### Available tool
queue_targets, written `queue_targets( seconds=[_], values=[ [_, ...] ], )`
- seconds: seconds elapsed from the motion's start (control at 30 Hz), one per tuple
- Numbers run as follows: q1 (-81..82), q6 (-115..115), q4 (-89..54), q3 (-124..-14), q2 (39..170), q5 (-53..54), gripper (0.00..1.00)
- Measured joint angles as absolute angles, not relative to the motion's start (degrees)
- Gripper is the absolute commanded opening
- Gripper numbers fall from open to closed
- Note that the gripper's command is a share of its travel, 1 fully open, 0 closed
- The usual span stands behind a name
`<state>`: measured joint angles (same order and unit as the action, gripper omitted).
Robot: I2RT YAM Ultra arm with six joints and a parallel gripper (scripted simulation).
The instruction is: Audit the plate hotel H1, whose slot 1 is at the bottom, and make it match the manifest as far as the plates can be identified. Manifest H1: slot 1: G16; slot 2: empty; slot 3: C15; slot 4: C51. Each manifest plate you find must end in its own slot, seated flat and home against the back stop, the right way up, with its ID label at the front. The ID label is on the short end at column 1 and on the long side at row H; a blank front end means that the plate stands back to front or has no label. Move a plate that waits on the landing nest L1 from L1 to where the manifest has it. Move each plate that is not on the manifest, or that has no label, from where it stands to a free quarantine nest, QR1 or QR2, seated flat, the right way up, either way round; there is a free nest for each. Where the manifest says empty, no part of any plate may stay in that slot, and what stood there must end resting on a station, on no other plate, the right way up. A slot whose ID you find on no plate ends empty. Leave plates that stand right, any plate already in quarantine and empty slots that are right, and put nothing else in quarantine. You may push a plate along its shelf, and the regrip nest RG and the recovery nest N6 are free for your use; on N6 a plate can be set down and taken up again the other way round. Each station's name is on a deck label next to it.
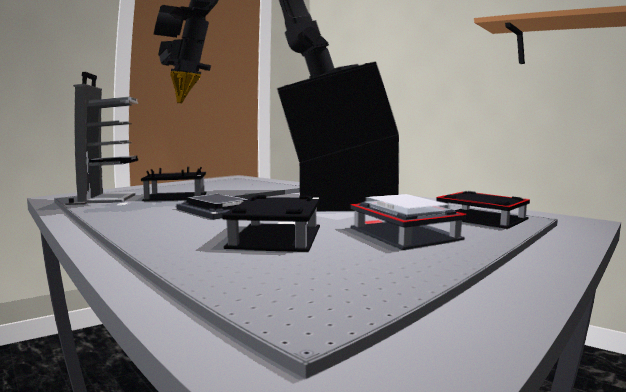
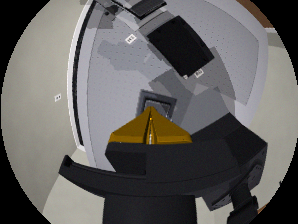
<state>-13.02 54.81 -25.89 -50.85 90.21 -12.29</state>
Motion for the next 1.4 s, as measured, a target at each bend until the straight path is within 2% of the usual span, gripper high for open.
queue_targets(
  seconds=[0.57, 1.4],
  values=[
    [-15.42, 63.92, -36.75, -59.11, 94.98, -6.46, 0.00],
    [-2.83, 76.95, -36.77, -52.23, 91.96, -8.01, 0.00]
  ],
)
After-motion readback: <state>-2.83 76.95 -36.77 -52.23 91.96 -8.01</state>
